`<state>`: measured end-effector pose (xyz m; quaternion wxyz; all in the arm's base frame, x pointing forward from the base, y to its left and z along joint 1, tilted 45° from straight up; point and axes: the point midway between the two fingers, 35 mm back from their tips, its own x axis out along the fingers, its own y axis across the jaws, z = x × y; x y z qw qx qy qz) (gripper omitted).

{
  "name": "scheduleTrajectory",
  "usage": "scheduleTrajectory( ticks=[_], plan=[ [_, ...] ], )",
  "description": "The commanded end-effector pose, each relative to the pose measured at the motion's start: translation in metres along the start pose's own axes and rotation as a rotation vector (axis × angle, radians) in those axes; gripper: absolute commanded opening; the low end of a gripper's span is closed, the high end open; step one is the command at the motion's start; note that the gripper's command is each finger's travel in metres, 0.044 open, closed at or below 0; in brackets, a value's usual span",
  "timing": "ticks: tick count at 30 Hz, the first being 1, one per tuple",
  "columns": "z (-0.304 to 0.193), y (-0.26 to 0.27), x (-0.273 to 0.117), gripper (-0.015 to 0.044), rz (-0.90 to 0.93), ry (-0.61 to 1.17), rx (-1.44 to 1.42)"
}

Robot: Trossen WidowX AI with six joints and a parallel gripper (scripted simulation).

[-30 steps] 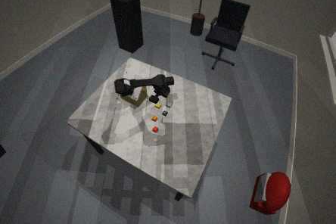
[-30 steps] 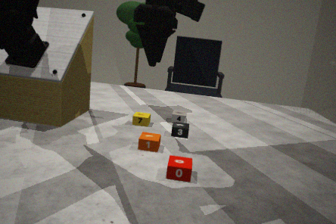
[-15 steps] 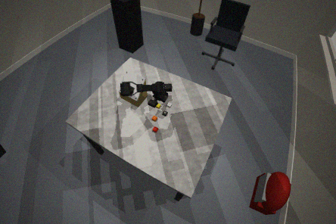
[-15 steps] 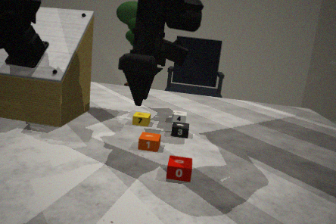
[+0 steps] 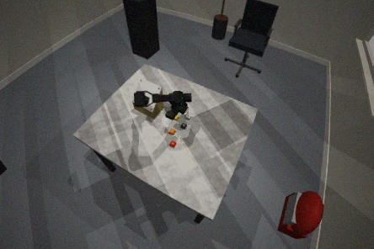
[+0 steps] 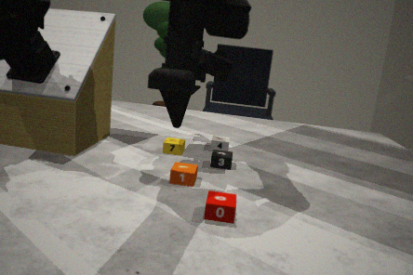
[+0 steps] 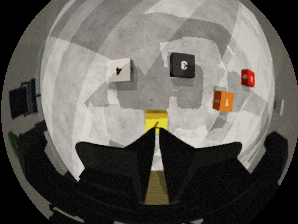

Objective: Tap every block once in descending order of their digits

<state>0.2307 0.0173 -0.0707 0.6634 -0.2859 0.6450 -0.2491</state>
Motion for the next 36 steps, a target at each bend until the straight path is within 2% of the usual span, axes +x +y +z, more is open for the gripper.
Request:
scheduleTrajectory(
  ticks=[1, 22, 26, 31, 36],
  plan=[
    [0.0, -0.001, 0.005, 0.002, -0.007, 0.0, -0.007],
    [-0.001, -0.001, 0.03, 0.002, -0.008, 0.0, -0.007],
    [0.0, -0.001, 0.002, 0.002, -0.006, 0.0, -0.006],
    [0.001, 0.0, -0.01, 0.002, -0.005, 0.0, -0.007],
    [0.0, 0.001, -0.079, 0.002, -0.003, 0.001, -0.008]
  ],
)
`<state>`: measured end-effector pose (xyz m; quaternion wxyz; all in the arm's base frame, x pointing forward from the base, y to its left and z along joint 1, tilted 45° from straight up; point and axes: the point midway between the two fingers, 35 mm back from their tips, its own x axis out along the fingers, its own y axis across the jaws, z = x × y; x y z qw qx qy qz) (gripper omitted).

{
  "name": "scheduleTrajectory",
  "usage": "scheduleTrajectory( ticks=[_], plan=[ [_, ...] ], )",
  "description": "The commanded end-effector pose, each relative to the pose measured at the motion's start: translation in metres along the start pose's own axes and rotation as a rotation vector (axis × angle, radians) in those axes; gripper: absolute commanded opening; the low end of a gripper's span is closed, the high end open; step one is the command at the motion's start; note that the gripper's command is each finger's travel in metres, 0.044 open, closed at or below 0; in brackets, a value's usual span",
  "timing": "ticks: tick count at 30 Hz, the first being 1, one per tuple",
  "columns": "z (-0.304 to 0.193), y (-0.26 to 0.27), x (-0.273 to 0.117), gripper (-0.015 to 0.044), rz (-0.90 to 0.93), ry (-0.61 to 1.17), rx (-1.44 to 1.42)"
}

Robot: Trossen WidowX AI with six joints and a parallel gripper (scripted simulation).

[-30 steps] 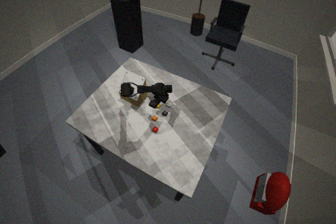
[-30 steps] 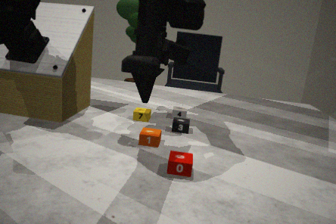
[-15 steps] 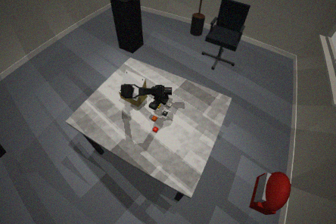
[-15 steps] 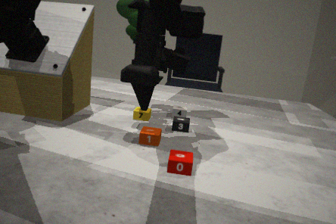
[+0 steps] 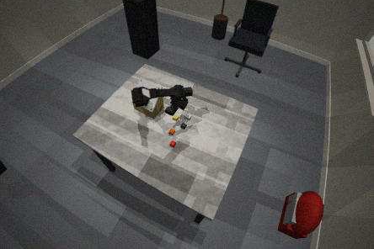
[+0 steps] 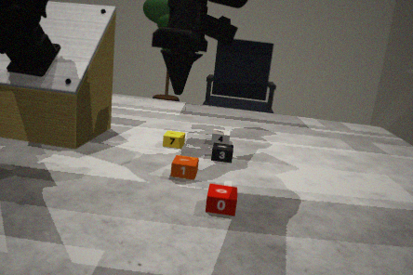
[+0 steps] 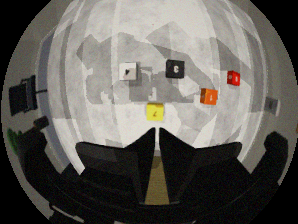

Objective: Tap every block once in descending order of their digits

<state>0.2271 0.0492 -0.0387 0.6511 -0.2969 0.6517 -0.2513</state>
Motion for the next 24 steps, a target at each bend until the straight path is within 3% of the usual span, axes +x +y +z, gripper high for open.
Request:
scheduleTrajectory(
  ticks=[1, 6, 14, 17, 24],
  plan=[
    [0.001, -0.001, -0.037, 0.002, 0.016, -0.02, 0.015],
    [0.007, 0.003, -0.038, 0.002, 0.016, -0.02, 0.015],
    [0.077, 0.052, -0.041, 0.002, 0.019, -0.024, 0.018],
    [0.082, 0.057, -0.041, 0.002, 0.019, -0.024, 0.019],
    [0.084, 0.057, 0.041, 0.002, 0.016, -0.024, 0.019]
  ],
)
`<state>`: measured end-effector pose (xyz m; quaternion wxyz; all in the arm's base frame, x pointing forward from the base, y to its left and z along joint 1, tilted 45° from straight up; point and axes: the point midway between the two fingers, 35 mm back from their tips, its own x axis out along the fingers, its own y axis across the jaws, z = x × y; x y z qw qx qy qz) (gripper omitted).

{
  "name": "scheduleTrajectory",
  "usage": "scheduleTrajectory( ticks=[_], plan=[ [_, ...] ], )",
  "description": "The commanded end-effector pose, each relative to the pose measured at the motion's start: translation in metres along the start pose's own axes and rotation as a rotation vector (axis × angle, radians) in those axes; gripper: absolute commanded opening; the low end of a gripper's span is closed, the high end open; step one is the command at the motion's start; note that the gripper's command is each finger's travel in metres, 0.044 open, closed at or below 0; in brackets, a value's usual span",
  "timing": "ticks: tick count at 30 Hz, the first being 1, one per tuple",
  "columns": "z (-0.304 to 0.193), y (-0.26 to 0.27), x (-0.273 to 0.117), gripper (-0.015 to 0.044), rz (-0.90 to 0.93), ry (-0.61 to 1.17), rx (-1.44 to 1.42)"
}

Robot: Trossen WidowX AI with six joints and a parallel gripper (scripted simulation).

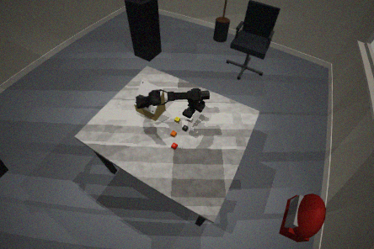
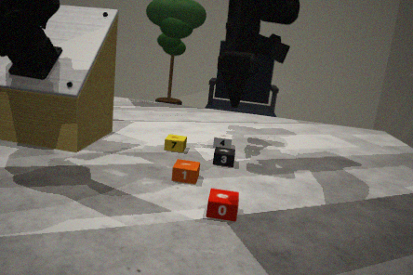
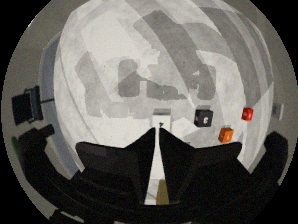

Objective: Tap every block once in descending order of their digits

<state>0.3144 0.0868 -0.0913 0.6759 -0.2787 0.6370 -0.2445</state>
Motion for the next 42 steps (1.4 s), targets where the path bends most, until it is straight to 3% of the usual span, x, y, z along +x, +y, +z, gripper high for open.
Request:
scheduleTrajectory(
  ticks=[1, 31, 34, 40, 42],
  plan=[
    [-0.008, -0.003, 0.028, 0.002, -0.021, 0.022, -0.018],
    [-0.009, -0.004, 0.059, 0.002, -0.022, 0.022, -0.018],
    [-0.008, -0.003, 0.032, 0.002, -0.02, 0.021, -0.016],
    [-0.007, -0.003, 0.025, 0.002, -0.02, 0.022, -0.018],
    [-0.005, -0.001, -0.001, 0.002, -0.017, 0.021, -0.018]
  ],
)
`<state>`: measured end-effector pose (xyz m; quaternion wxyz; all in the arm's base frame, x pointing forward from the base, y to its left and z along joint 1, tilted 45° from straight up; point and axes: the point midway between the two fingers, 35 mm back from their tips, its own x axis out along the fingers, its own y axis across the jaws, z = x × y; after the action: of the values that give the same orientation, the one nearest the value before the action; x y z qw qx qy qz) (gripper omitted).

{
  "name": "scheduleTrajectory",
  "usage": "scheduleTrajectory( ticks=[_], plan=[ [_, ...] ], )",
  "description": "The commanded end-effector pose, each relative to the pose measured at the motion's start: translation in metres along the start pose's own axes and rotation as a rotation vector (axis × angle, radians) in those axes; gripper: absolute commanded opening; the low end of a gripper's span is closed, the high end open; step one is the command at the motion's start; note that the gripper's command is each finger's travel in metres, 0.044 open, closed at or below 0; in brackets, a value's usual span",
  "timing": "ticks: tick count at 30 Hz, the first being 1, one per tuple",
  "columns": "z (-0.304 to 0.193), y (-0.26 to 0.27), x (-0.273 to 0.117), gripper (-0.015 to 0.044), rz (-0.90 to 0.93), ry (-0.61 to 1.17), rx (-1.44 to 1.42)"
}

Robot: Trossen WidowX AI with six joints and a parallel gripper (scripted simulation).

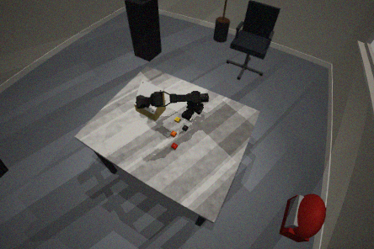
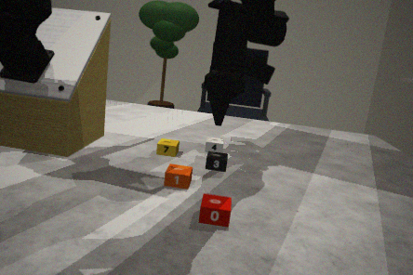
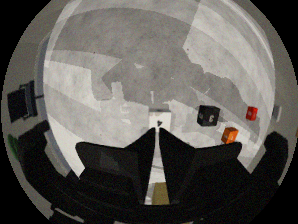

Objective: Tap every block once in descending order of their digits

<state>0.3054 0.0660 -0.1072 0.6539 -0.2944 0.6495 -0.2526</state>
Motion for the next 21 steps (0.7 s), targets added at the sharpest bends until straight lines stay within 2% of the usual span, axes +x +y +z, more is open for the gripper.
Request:
scheduleTrajectory(
  ticks=[1, 4, 8, 14, 21],
  plan=[
    [0.005, 0.002, -0.048, 0.002, 0.018, -0.02, 0.011],
    [0.002, 0.001, -0.078, 0.002, 0.018, -0.019, 0.011],
    [0.002, -0.002, -0.078, 0.002, 0.018, -0.019, 0.011],
    [0.009, -0.082, -0.077, 0.002, 0.013, -0.019, 0.01],
    [0.009, -0.085, -0.073, 0.002, 0.013, -0.019, 0.01]
  ],
)
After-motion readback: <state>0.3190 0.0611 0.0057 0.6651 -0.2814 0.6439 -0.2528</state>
